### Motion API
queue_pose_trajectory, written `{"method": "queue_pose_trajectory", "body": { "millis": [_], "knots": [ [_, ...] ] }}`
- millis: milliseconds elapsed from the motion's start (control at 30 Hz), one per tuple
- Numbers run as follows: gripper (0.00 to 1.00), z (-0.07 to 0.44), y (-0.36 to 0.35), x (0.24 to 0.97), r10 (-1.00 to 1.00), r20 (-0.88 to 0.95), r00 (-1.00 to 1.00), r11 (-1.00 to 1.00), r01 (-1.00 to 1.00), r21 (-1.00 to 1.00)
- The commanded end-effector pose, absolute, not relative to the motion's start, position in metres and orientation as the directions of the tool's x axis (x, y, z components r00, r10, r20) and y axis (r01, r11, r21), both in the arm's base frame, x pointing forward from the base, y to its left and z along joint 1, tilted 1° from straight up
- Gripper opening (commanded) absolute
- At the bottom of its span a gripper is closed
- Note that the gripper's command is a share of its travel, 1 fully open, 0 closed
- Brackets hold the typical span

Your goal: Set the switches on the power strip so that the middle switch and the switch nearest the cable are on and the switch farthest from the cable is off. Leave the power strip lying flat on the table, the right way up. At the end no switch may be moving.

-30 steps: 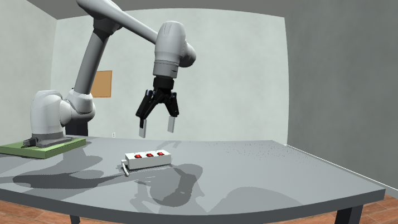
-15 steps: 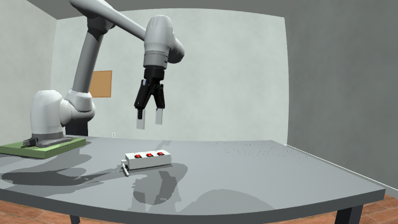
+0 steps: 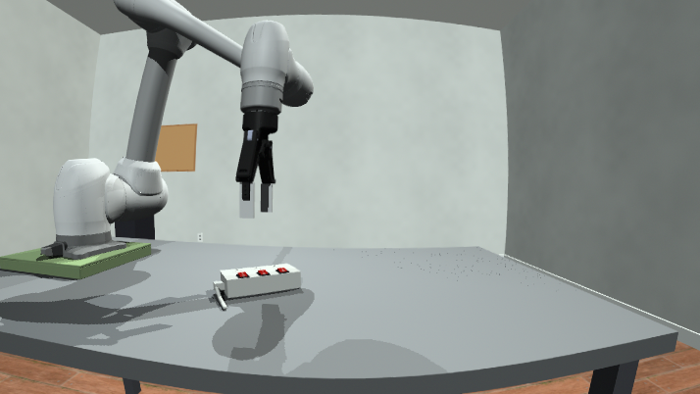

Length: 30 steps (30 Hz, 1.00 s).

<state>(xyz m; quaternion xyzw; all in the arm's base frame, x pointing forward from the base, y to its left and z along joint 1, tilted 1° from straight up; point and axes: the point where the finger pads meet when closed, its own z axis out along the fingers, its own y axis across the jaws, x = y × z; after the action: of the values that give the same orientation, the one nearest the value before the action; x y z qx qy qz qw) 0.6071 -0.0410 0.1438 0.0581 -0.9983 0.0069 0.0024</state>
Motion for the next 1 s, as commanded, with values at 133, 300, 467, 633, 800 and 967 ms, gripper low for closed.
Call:
{"method": "queue_pose_trajectory", "body": {
  "millis": [133, 300, 467, 633, 800, 967],
  "knots": [
    [1.0, 0.144, -0.041, 0.607, -0.12, 0.006, -0.993, 0.993, -0.12, -0.013],
    [1.0, 0.114, -0.047, 0.587, -0.436, 0.008, -0.9, 0.9, -0.436, -0.009],
    [1.0, 0.094, -0.051, 0.571, -0.635, 0.008, -0.773, 0.773, -0.635, -0.006],
    [0.0, 0.094, -0.051, 0.571, -0.635, 0.008, -0.773, 0.773, -0.635, -0.006],
    [0.0, 0.094, -0.051, 0.571, -0.635, 0.008, -0.773, 0.773, -0.635, -0.006],
    [0.0, 0.094, -0.051, 0.571, -0.635, 0.008, -0.773, 0.773, -0.635, -0.006]
  ]
}}
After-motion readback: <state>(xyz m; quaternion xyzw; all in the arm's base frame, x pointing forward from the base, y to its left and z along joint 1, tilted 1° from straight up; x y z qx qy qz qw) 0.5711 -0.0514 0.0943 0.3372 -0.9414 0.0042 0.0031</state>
